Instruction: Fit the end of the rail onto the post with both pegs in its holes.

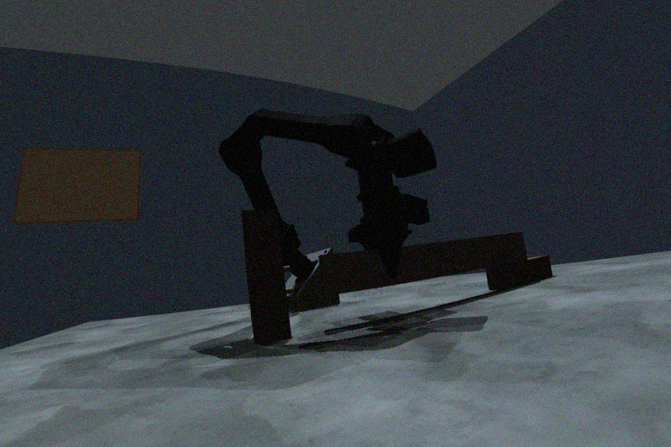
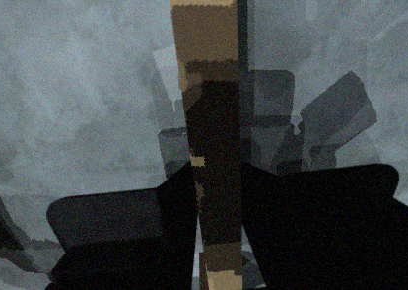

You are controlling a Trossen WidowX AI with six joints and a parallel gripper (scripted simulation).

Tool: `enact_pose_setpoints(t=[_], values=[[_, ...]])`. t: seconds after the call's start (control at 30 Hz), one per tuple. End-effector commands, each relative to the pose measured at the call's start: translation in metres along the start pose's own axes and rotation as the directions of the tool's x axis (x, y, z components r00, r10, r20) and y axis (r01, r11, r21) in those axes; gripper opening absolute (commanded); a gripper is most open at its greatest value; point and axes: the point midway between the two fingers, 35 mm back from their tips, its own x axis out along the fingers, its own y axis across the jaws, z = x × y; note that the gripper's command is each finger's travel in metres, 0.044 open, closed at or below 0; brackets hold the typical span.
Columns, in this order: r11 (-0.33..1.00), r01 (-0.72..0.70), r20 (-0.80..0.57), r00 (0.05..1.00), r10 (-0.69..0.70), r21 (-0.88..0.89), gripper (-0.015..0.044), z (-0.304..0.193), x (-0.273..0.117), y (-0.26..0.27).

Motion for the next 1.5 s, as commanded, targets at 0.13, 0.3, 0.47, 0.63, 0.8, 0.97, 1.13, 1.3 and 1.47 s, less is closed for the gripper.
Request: enact_pose_setpoints(t=[0.13, 0.3, 0.47, 0.63, 0.8, 0.97, 1.13, 1.3, 1.47], values=[[1.000, 0.001, 0.008, 1.000, -0.001, -0.002, 0.0000, 0.0020, -0.0019, 0.0012], [1.000, 0.001, 0.008, 1.000, -0.001, -0.002, 0.0000, 0.0020, -0.0013, 0.0013], [1.000, 0.001, 0.008, 1.000, -0.001, -0.002, 0.0000, 0.0013, -0.0011, 0.0012], [1.000, 0.001, 0.008, 1.000, -0.001, -0.002, 0.0000, -0.0003, -0.0007, 0.0011], [1.000, 0.001, 0.008, 1.000, -0.001, -0.002, 0.0000, -0.0001, -0.0005, 0.0010], [1.000, 0.001, 0.008, 1.000, -0.001, -0.002, 0.0000, 0.0012, -0.0006, 0.0007], [1.000, 0.001, 0.008, 1.000, -0.001, -0.002, 0.0000, 0.0024, -0.0014, 0.0004], [1.000, 0.001, 0.008, 1.000, -0.001, -0.002, 0.0000, 0.0027, -0.0023, 0.0003], [1.000, 0.001, 0.008, 1.000, -0.001, -0.002, 0.0000, 0.0027, -0.0028, 0.0003]])
